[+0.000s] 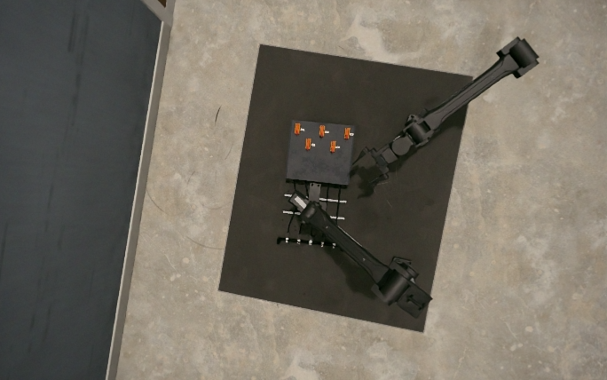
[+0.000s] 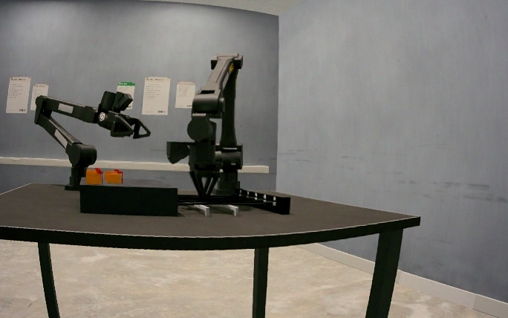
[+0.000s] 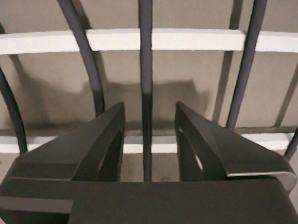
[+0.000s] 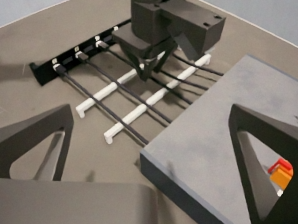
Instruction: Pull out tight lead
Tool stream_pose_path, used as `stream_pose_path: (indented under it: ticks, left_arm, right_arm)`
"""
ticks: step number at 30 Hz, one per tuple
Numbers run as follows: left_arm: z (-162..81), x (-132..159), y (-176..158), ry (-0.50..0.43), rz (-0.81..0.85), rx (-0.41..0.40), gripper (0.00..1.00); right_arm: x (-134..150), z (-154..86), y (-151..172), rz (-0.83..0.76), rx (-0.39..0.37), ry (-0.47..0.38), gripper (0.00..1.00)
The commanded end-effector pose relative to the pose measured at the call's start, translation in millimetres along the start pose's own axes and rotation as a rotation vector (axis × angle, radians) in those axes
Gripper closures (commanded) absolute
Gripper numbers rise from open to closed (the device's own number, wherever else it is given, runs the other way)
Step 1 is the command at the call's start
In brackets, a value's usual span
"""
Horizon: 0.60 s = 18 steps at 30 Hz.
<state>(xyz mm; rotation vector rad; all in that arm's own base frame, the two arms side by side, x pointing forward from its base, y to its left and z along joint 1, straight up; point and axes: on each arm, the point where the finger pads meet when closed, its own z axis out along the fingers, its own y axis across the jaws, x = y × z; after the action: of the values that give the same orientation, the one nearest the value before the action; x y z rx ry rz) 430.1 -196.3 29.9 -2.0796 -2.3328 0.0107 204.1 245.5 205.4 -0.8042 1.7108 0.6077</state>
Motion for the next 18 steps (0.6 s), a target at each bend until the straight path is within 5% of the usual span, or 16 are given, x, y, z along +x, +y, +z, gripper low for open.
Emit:
stream_pose_path:
  ticks: [1,18]
  left_arm:
    - [4.4,-4.9,14.7,-0.007,0.002,-0.018,0.68]
    - [5.4,-6.8,13.1,-0.013,0.000,-0.025,0.68]
  right_arm:
    - [-4.5,0.9,0.1,0.001,0.000,0.000,0.00]
    - [-4.5,0.9,0.1,0.001,0.000,0.000,0.00]
